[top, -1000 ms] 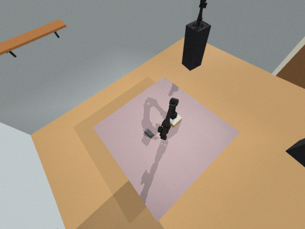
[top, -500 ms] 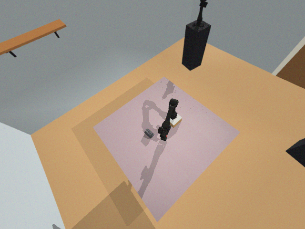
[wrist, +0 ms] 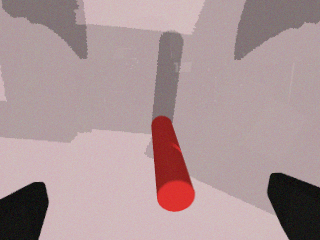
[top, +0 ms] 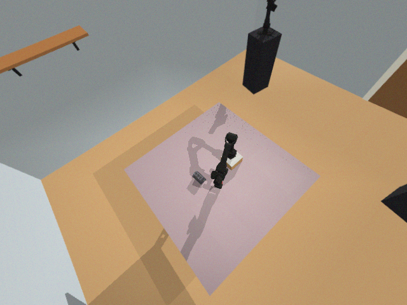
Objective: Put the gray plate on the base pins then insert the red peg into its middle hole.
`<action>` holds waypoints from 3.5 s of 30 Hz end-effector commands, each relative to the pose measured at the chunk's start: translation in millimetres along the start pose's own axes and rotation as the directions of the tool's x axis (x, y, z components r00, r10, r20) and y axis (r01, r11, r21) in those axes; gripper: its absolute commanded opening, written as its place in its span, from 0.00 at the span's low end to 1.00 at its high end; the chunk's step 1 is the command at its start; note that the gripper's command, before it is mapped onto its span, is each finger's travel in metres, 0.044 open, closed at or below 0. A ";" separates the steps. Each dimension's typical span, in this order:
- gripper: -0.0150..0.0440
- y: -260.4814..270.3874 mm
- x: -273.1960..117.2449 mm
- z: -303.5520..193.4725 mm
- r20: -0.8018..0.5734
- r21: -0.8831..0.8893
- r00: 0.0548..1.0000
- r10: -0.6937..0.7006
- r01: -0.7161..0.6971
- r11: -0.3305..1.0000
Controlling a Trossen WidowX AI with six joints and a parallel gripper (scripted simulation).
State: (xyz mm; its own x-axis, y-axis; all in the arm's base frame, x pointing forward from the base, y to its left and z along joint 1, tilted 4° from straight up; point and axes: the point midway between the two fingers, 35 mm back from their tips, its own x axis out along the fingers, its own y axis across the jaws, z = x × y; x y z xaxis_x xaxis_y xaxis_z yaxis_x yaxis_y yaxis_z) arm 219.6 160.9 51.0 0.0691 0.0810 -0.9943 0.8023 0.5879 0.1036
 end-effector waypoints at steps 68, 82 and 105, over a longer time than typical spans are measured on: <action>0.25 2.9 -31.8 0.6 0.004 0.008 1.000 -0.010 0.010 1.000; 0.25 7.6 -39.1 12.6 0.003 0.013 1.000 -0.013 0.013 1.000; 0.25 24.9 -43.0 74.2 0.014 0.014 1.000 -0.010 0.009 1.000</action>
State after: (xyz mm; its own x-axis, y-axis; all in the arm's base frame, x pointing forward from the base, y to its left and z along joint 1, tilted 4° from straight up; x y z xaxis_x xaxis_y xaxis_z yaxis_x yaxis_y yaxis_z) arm 272.5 118.1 93.4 0.0692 0.0600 -0.9958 0.8140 0.5737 0.0912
